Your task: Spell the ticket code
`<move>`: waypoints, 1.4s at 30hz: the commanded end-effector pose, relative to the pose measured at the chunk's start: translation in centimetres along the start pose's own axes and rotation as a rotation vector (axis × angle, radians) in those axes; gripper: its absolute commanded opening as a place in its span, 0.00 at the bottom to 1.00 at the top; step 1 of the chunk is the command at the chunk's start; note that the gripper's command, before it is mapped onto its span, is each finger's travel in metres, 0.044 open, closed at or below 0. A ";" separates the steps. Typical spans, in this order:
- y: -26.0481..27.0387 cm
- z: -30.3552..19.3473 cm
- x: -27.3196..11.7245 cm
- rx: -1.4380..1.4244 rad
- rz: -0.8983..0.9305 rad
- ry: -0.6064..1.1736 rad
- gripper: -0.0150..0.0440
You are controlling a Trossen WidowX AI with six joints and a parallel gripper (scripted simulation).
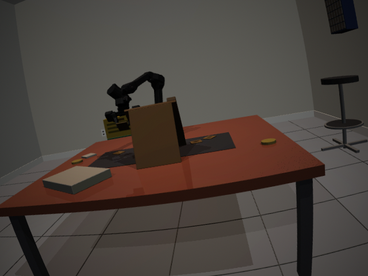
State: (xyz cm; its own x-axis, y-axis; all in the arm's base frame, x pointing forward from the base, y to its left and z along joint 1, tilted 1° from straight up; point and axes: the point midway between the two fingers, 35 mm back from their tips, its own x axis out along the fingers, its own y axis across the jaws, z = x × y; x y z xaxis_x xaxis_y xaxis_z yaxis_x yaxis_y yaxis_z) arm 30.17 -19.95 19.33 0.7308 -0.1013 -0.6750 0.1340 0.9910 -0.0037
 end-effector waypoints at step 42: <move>2.3 -0.1 0.1 0.007 -0.003 0.001 0.25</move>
State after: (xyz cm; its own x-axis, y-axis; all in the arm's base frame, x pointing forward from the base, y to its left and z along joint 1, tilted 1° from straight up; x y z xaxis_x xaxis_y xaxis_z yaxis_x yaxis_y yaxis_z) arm 30.50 -17.86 19.29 0.7309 -0.0999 -0.6751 0.1340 0.9910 -0.0016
